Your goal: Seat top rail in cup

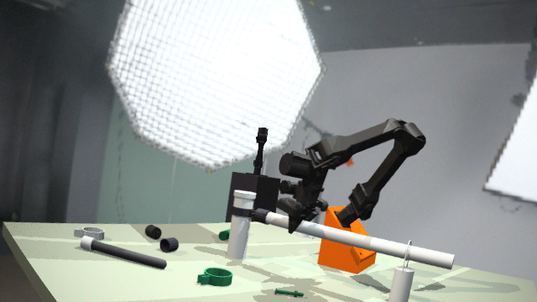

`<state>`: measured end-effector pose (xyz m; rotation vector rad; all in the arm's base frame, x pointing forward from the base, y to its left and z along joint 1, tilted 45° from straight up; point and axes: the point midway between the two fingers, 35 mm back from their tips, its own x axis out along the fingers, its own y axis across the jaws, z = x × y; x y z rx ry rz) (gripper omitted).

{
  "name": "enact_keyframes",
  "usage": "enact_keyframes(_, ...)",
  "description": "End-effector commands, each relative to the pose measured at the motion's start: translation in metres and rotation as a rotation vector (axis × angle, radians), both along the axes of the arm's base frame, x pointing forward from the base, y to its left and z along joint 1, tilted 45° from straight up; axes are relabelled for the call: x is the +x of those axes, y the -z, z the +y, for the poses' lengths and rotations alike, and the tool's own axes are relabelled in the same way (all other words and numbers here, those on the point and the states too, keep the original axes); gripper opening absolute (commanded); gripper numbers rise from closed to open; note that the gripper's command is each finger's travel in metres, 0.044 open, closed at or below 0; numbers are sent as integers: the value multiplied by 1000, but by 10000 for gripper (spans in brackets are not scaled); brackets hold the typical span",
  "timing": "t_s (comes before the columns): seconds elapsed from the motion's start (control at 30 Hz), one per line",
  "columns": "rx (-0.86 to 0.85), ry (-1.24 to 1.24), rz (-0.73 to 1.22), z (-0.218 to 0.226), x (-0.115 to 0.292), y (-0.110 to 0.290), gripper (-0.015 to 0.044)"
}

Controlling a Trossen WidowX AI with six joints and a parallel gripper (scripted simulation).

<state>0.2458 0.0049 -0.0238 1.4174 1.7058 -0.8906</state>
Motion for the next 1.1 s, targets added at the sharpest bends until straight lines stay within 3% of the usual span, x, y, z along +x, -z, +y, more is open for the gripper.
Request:
enact_keyframes(0.0, -15, 13, -15, -8, 5, 1, 0)
enact_keyframes(0.43, 0, 0, 0, -2, 0, 2, 0)
enact_keyframes(0.77, 0, 0, 0, -2, 0, 1, 263)
enact_keyframes(0.97, 0, 0, 0, -2, 2, -20, 420)
enact_keyframes(1.07, 0, -1, 1, -1, 2, -36, 440)
